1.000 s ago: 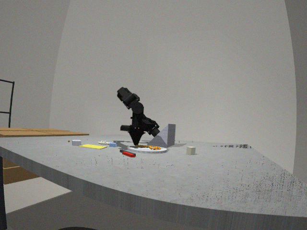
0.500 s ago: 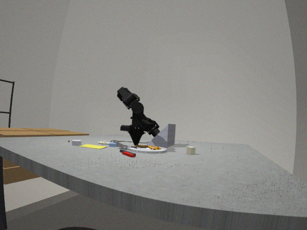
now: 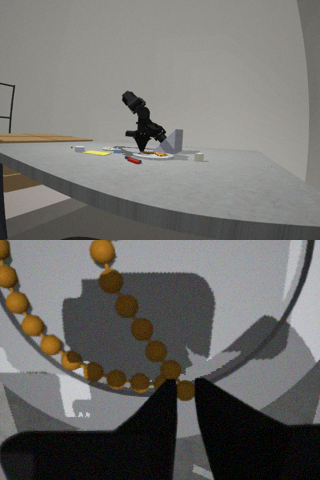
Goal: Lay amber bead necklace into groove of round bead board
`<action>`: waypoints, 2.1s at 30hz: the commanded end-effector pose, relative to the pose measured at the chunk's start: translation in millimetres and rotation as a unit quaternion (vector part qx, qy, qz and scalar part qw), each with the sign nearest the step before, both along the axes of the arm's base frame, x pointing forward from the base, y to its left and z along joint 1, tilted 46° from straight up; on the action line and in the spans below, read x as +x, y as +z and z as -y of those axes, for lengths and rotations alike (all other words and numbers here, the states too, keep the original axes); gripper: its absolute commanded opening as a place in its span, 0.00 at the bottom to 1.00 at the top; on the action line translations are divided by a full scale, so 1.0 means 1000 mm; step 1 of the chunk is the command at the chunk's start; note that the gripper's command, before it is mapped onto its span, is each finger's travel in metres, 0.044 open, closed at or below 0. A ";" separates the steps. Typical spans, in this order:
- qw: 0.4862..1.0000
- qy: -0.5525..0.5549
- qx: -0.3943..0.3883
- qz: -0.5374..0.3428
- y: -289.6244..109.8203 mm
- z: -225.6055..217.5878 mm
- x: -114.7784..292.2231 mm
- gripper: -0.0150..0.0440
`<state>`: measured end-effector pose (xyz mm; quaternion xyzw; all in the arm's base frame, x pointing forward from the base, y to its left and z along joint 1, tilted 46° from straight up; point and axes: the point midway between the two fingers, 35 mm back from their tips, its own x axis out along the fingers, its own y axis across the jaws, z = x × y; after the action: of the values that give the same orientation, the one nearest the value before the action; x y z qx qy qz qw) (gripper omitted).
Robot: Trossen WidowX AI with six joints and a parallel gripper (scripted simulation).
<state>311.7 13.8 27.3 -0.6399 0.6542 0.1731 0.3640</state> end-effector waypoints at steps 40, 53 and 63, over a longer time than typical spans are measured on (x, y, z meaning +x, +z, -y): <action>1.000 -0.004 -0.002 -0.004 -0.002 0.004 -0.001 0.25; 1.000 -0.004 -0.002 -0.004 -0.002 0.004 -0.001 0.25; 1.000 0.000 0.000 0.000 0.000 0.000 0.000 0.43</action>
<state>311.6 13.7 27.2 -0.6399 0.6544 0.1731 0.3639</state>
